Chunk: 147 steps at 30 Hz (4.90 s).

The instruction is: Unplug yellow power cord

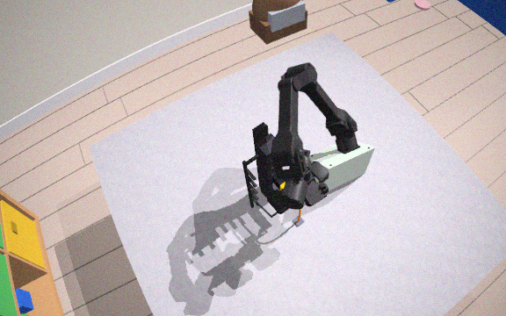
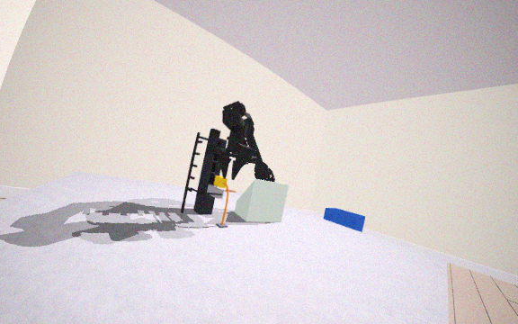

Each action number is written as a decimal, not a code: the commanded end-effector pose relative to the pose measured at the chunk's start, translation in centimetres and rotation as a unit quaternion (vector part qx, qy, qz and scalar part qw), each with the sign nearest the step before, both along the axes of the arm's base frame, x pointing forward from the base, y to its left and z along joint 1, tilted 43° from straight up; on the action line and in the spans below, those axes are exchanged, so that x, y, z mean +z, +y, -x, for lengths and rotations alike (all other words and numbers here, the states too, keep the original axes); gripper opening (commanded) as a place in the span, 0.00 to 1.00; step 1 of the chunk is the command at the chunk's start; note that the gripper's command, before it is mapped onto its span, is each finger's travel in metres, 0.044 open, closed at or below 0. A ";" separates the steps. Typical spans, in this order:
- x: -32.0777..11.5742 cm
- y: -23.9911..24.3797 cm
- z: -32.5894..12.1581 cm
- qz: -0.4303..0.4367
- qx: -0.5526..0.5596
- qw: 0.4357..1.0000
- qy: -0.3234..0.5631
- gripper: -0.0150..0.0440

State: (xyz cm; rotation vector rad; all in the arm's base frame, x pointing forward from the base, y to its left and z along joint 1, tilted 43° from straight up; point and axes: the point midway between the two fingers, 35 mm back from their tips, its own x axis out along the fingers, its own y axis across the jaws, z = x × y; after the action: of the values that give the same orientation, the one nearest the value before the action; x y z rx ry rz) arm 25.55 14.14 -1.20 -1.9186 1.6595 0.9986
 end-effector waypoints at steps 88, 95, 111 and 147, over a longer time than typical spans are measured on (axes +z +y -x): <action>-1.2 0.0 0.1 0.001 -0.008 1.000 0.000 0.39; -1.2 0.0 0.1 0.001 -0.008 1.000 0.000 0.53; -0.3 0.4 0.1 0.001 0.003 1.000 0.001 0.53; 1.2 -3.1 -0.7 0.003 0.003 1.000 0.001 0.53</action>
State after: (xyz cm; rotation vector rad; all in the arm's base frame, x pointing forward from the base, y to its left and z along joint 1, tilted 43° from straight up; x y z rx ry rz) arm 26.30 11.33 0.24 -1.9203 1.6595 0.9961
